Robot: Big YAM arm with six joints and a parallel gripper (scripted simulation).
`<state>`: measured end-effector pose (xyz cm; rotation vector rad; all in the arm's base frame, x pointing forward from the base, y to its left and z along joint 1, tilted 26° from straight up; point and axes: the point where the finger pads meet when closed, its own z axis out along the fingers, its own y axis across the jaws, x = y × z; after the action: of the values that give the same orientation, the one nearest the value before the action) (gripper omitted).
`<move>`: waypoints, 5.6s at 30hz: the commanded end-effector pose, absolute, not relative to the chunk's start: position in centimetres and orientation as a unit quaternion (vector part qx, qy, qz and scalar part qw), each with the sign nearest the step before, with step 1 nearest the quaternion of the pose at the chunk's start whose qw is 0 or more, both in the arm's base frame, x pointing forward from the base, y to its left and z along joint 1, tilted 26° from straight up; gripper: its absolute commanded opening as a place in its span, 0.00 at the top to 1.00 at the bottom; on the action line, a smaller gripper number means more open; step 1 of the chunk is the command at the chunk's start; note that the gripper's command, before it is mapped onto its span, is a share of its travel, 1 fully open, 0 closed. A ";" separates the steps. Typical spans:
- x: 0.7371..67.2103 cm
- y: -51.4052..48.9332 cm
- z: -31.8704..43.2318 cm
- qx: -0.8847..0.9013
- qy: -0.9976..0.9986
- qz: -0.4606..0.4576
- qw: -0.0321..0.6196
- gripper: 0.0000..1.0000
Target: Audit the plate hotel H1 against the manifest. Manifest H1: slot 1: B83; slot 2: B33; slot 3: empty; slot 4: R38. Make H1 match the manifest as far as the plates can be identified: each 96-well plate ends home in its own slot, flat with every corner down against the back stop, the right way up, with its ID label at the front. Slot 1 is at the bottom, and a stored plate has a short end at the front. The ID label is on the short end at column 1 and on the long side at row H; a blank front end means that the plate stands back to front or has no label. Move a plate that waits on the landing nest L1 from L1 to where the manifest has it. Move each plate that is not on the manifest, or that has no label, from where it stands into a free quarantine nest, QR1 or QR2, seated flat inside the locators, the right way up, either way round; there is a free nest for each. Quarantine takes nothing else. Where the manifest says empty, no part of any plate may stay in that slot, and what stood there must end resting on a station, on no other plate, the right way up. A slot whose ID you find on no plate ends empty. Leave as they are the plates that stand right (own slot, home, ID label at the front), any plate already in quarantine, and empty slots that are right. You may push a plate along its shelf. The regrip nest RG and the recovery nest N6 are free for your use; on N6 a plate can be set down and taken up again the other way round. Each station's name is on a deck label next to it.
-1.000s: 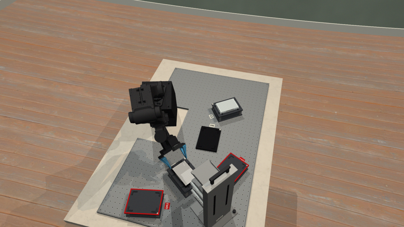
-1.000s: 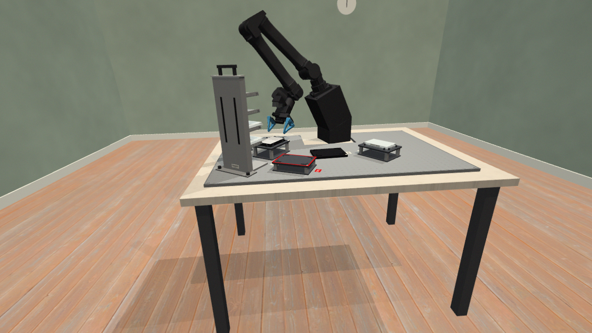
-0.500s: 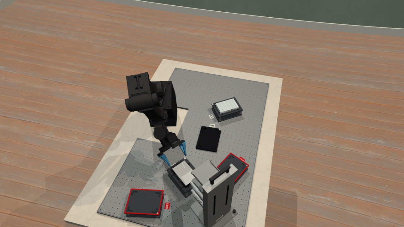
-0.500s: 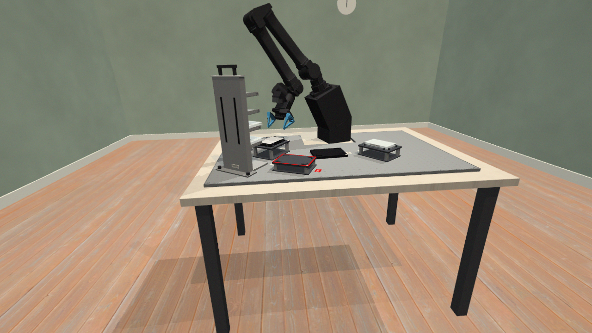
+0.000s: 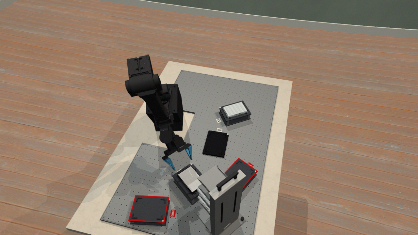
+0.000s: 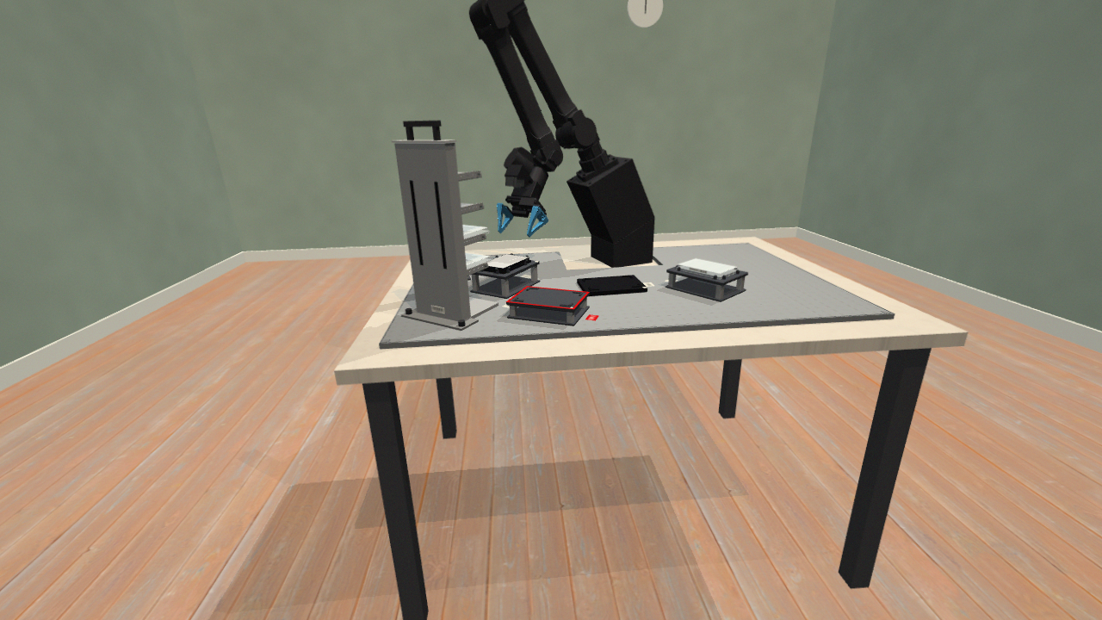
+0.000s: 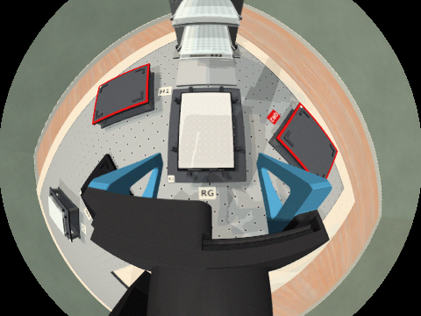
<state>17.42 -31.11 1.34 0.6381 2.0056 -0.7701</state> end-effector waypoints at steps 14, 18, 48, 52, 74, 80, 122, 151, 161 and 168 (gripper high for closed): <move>22.4 -34.5 4.5 0.297 0.865 -0.261 0.308 0.00; 23.1 -35.0 3.7 0.311 0.885 -0.238 0.251 0.00; 22.7 -36.6 1.8 0.343 0.909 -0.199 0.130 0.00; 22.6 -36.7 1.1 0.342 0.910 -0.198 0.128 0.00; 22.8 -37.8 -1.2 0.342 0.909 -0.199 0.128 0.00; 22.9 -38.1 -1.8 0.342 0.909 -0.199 0.128 0.00; 23.2 -37.5 -1.4 0.340 0.910 -0.197 0.130 0.14; 22.8 -36.1 0.6 0.344 0.909 -0.196 0.129 0.14; 22.7 -35.8 0.3 0.344 0.912 -0.189 0.118 0.14; 22.7 -35.4 2.0 0.343 0.909 -0.196 0.129 0.14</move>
<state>22.42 -35.73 1.10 0.9959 2.6563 -0.5666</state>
